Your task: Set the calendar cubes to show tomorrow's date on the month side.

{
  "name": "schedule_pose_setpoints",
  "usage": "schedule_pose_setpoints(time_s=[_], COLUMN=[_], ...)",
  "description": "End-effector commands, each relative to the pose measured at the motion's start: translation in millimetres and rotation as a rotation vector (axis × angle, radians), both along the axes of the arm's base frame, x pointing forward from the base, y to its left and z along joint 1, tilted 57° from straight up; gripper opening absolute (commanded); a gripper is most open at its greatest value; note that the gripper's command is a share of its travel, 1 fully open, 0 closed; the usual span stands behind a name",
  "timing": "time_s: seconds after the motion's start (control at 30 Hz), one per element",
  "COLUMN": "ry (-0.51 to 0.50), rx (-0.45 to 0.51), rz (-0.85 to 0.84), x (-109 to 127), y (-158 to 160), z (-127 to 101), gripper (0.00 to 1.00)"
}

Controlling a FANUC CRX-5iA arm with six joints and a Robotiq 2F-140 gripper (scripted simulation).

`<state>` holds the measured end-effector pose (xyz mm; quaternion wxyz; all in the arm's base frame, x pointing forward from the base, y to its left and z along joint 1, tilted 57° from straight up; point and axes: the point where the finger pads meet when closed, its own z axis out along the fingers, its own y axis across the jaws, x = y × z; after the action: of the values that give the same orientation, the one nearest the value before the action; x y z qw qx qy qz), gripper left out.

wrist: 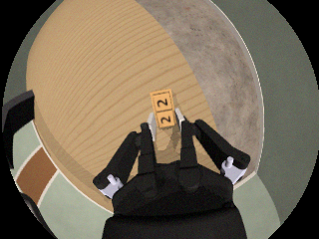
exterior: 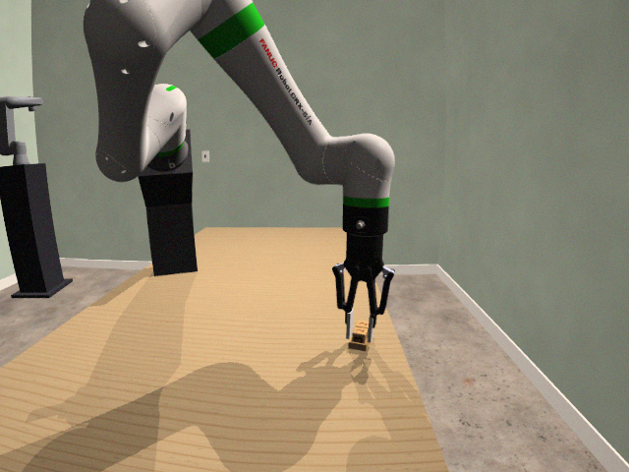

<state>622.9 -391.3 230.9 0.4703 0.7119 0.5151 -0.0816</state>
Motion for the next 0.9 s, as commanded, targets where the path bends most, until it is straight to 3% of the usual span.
schedule_pose_setpoints(time_s=[0.0, 0.2, 0.23, 0.87], ry=[0.000, 0.000, 0.000, 0.000], rx=[0.000, 0.000, 0.000, 0.000], rz=[0.000, 0.000, 0.000, 0.000], x=[0.1, 0.1, 0.1, 0.1], y=[0.2, 0.2, 0.2, 0.2], z=[0.1, 0.1, 0.1, 0.1], gripper=[0.35, 0.35, 0.24, 0.24])
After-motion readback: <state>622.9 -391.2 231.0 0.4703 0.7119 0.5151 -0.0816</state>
